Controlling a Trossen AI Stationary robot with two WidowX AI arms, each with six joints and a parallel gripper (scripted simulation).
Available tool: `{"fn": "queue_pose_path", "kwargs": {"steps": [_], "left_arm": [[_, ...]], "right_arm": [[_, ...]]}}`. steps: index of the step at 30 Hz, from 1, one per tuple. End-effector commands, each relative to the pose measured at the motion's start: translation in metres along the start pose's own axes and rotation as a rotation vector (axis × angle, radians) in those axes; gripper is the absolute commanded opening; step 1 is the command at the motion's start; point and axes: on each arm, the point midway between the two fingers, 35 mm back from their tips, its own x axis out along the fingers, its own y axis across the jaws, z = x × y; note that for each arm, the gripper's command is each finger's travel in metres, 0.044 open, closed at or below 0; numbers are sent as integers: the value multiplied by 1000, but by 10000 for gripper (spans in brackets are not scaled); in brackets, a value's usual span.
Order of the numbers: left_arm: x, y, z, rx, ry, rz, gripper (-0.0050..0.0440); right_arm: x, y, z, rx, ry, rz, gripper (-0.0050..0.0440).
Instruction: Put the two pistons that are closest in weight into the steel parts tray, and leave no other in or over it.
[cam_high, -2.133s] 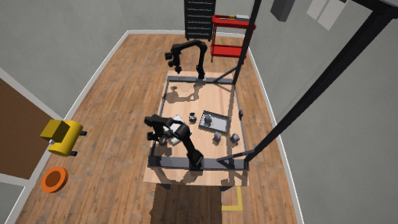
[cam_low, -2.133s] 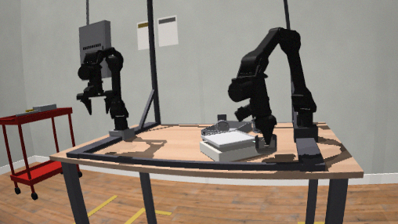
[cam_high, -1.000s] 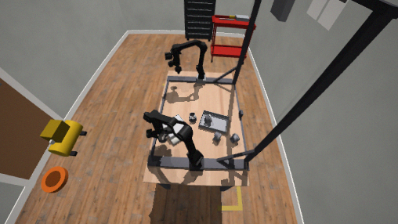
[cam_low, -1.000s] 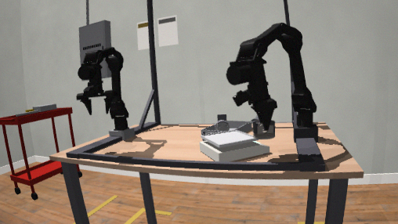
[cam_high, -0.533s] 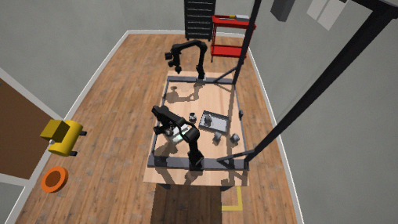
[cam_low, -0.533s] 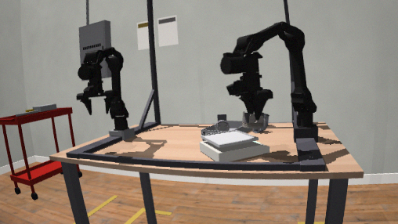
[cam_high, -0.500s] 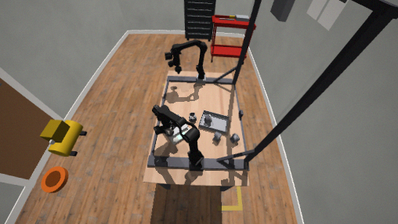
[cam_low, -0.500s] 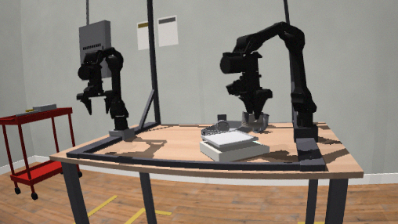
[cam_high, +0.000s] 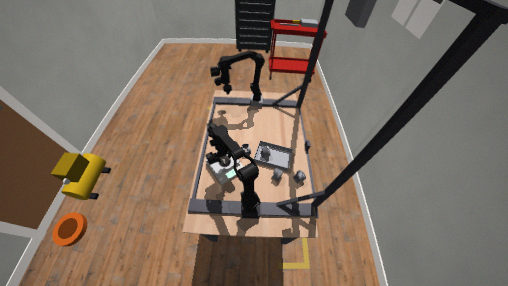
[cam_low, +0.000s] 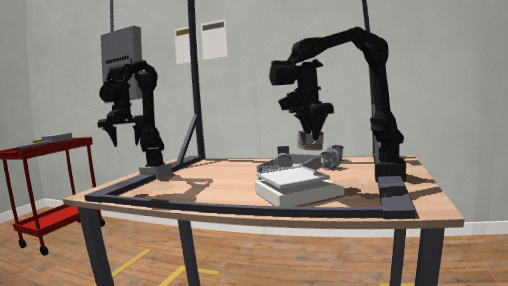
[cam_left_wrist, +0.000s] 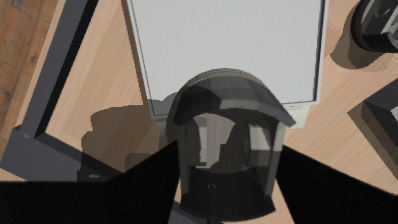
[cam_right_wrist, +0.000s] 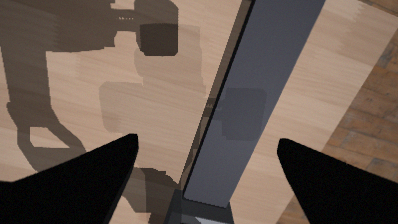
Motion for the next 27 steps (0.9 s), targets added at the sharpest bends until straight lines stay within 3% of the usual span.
{"fn": "queue_pose_path", "kwargs": {"steps": [1, 27], "left_arm": [[-23, -12, 4, 19, -67, 11, 158], [-15, -130, -24, 668, -41, 12, 158]], "right_arm": [[-8, 0, 5, 1, -32, 2, 400], [-8, 0, 5, 1, -32, 2, 400]]}}
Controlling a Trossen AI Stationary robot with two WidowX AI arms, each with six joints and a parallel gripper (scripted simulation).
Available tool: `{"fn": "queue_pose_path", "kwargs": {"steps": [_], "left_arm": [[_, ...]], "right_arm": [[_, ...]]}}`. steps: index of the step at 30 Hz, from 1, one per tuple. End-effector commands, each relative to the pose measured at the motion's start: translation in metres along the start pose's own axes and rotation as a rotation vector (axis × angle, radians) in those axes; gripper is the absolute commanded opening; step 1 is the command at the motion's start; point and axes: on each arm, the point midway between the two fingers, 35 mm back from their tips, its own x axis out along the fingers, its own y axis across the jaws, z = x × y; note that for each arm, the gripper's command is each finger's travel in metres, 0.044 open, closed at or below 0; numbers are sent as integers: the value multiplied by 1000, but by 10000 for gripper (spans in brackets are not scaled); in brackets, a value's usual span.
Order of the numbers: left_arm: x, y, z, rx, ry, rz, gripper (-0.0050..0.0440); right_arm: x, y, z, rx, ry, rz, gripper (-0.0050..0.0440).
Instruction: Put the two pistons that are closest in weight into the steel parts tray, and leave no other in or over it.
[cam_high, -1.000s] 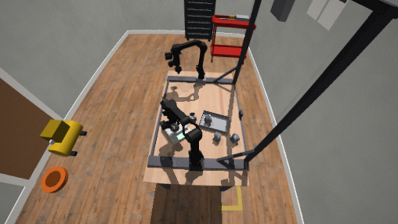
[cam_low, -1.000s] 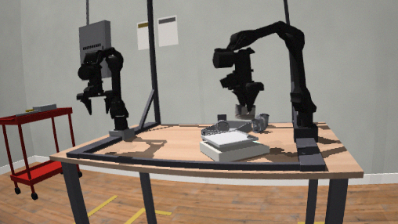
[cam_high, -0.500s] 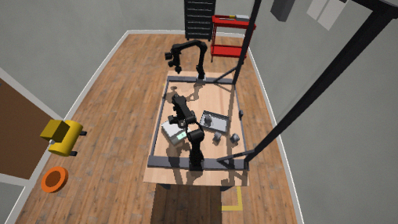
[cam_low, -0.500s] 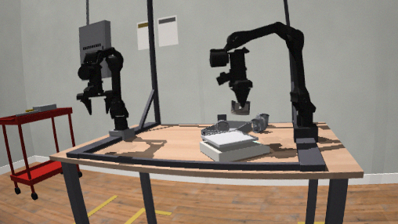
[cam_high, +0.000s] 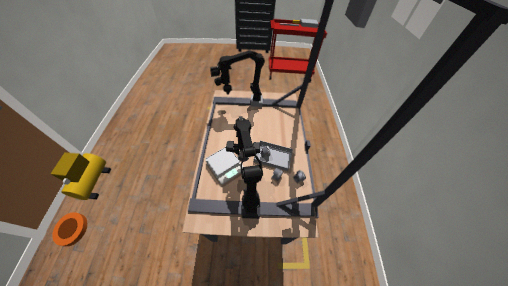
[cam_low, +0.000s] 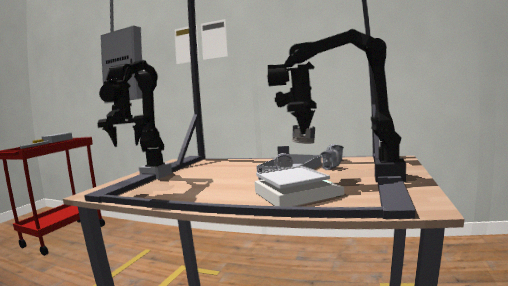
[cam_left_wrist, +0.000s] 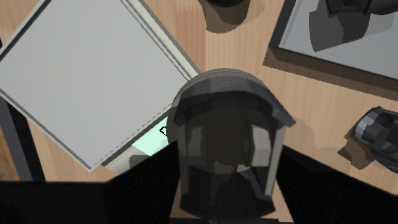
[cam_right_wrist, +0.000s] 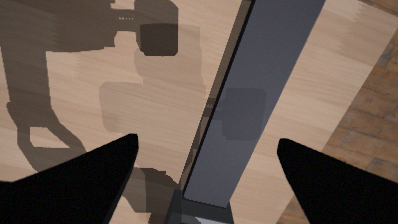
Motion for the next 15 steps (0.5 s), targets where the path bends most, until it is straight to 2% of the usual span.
{"fn": "queue_pose_path", "kwargs": {"steps": [1, 15], "left_arm": [[-11, -20, 14, 118, -40, 10, 158], [-12, -78, 33, 438, -40, 10, 158]], "right_arm": [[-8, 0, 5, 1, -32, 2, 400], [-8, 0, 5, 1, -32, 2, 400]]}}
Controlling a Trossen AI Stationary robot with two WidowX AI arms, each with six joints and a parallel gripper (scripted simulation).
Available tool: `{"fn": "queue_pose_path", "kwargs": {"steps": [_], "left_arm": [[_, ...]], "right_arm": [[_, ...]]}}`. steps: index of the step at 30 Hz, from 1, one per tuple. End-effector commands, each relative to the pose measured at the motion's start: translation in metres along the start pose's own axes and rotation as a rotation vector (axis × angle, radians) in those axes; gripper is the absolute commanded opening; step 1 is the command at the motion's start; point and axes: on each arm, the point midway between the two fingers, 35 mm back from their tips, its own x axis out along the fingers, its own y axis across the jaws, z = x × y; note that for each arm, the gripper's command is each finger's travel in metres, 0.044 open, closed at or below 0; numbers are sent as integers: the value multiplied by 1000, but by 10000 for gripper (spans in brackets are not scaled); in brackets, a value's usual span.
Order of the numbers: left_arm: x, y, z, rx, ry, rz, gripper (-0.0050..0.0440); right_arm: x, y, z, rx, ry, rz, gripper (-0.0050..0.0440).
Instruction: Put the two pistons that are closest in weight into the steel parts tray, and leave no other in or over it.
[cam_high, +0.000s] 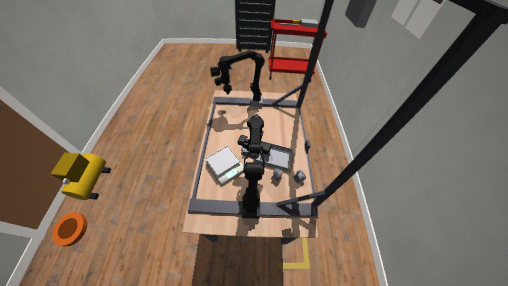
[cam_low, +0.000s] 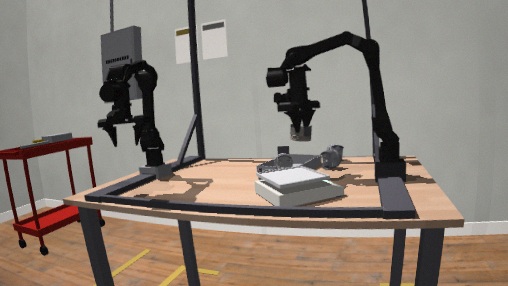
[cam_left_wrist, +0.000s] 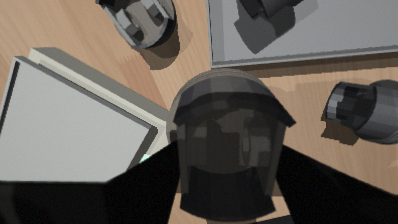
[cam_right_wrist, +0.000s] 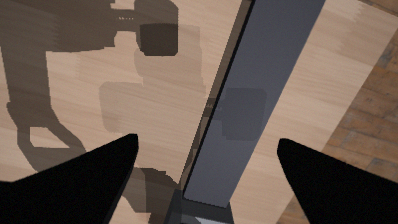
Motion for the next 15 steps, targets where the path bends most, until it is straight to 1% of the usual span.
{"fn": "queue_pose_path", "kwargs": {"steps": [1, 7, 9, 15], "left_arm": [[-13, -16, 20, 119, -41, 13, 158], [-13, -40, 39, 132, -42, 12, 158], [-13, -40, 39, 132, -42, 12, 158], [-14, -64, 57, 132, -42, 12, 158]], "right_arm": [[-8, 0, 5, 1, -32, 2, 400], [-8, 0, 5, 1, -32, 2, 400], [-8, 0, 5, 1, -32, 2, 400], [-8, 0, 5, 1, -32, 2, 400]]}}
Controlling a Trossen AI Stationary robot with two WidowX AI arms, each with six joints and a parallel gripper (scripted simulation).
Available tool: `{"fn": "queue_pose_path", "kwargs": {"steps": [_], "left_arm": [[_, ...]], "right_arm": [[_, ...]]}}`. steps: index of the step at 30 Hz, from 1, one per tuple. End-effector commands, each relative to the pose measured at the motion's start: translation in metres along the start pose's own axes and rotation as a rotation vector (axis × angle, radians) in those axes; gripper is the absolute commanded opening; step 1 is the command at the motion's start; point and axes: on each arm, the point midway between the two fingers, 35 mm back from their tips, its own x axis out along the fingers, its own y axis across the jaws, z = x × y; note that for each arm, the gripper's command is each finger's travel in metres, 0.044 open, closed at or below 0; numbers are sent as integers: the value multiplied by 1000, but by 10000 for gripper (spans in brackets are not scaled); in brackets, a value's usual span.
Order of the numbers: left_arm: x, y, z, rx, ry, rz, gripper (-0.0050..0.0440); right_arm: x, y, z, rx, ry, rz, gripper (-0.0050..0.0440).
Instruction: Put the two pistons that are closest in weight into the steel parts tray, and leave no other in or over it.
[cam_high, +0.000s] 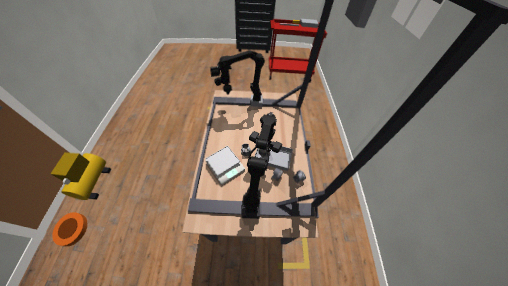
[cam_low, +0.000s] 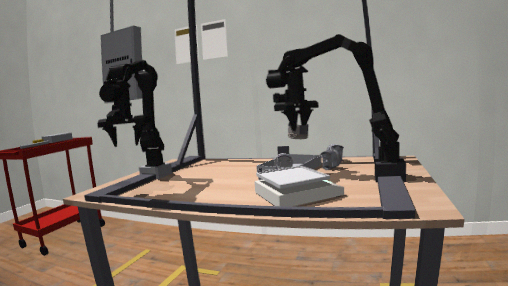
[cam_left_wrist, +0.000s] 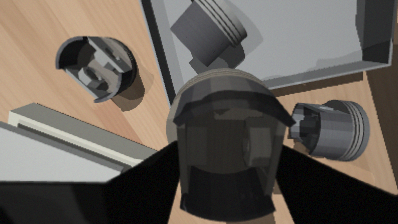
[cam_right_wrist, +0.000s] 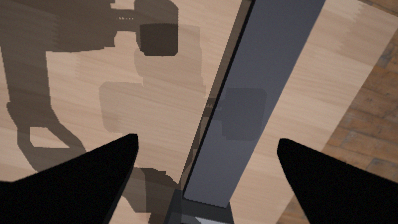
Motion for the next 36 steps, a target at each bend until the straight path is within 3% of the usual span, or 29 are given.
{"fn": "queue_pose_path", "kwargs": {"steps": [1, 24, 28, 36], "left_arm": [[-14, -15, 21, 4, -42, 11, 158], [-16, -88, 96, 4, -45, 6, 158], [-15, -90, 97, 3, -45, 2, 158], [-15, -88, 97, -216, -31, -20, 158]], "right_arm": [[-8, 0, 5, 1, -32, 2, 400], [-8, 0, 5, 1, -32, 2, 400], [-8, 0, 5, 1, -32, 2, 400], [-8, 0, 5, 1, -32, 2, 400]]}}
